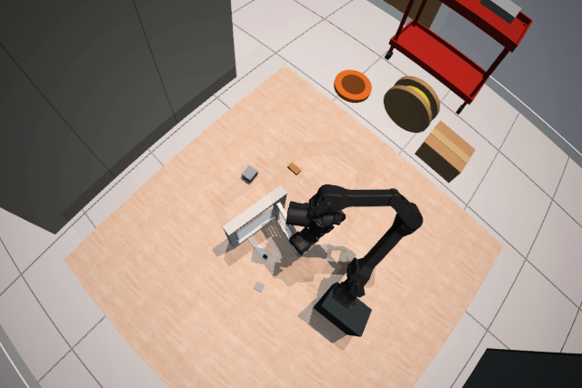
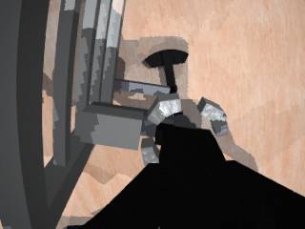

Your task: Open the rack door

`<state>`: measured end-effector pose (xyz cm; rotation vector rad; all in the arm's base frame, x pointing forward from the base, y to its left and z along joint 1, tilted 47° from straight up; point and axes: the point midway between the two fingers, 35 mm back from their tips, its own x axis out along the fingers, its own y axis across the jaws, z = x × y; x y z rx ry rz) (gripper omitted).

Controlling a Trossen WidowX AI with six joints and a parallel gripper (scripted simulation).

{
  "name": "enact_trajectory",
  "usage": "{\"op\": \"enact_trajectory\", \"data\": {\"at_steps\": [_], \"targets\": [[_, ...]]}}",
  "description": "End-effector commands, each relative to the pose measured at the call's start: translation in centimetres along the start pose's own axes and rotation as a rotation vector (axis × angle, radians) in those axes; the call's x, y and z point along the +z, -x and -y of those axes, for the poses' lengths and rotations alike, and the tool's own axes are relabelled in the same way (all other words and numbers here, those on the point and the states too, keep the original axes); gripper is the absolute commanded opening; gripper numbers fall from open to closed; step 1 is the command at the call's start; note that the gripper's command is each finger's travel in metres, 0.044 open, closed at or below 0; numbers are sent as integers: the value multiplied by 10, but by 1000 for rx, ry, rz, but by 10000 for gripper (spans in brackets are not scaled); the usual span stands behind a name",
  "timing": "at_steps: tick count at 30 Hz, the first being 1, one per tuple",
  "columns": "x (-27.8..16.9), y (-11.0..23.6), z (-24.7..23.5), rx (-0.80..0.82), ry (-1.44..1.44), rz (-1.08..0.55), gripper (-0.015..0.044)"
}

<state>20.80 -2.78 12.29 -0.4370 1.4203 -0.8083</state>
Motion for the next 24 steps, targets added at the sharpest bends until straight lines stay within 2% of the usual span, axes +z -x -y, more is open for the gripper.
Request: {"op": "enact_trajectory", "data": {"at_steps": [1,22,24], "targets": [[2,1,10,-4,69,7,15],[5,1,24,-5,165,6,15],[5,1,24,-5,165,6,67]]}}
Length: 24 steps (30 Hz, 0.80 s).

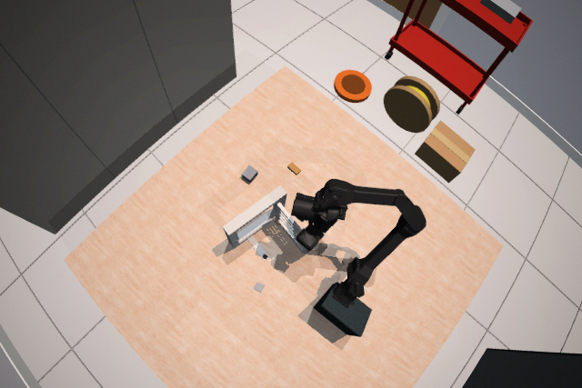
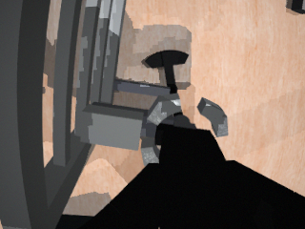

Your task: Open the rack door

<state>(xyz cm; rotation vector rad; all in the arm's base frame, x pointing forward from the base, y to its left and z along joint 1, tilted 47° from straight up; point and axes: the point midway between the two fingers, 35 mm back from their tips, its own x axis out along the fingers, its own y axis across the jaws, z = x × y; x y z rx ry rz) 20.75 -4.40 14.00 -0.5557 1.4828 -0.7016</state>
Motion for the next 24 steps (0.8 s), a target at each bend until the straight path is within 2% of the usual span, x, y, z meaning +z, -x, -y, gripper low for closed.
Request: {"op": "enact_trajectory", "data": {"at_steps": [1,8,9,24], "targets": [[0,1,1,-4,12,1,93],[0,1,1,-4,12,1,277],[0,1,1,-4,12,1,287],[0,23,1,36,39,67,287]]}}
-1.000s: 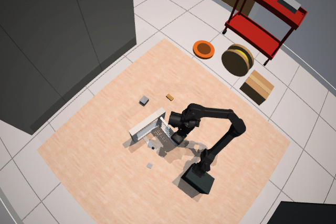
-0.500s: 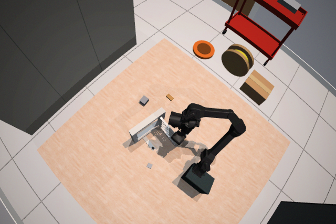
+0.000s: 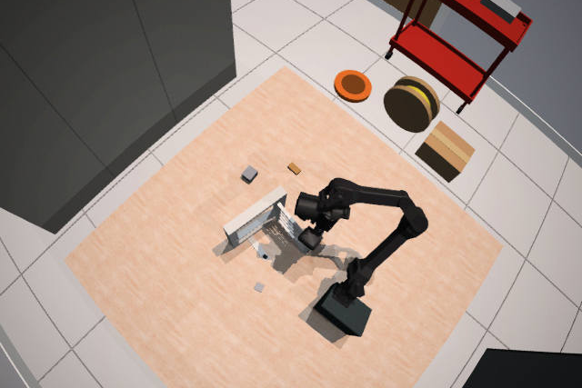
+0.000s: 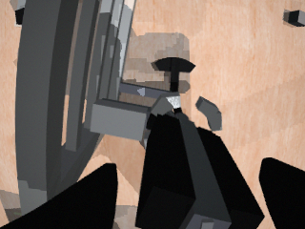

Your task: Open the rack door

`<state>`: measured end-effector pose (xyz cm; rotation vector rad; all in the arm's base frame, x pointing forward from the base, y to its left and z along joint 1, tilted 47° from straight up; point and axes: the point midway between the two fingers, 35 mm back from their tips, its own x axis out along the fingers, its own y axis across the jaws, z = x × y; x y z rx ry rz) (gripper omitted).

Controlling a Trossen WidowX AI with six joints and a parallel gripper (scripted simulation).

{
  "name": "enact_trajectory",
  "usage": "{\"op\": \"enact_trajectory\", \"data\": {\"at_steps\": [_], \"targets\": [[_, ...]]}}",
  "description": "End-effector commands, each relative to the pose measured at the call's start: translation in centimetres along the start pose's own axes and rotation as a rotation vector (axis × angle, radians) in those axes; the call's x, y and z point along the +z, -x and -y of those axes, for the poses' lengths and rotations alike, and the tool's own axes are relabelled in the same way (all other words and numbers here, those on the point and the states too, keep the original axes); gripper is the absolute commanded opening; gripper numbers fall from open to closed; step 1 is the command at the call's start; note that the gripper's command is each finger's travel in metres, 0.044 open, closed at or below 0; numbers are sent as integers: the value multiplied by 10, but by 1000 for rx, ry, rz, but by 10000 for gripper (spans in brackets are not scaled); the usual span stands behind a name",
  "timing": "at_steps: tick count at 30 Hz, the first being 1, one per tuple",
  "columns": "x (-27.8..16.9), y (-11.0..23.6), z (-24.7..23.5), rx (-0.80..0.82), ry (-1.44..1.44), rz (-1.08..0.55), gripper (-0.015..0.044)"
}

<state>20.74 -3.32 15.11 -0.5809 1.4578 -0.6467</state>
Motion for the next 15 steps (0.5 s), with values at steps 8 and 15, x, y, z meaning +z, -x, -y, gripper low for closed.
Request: {"op": "enact_trajectory", "data": {"at_steps": [8,15], "targets": [[1,21,1,42,21,61,287],[0,33,1,64,36,95,287]]}}
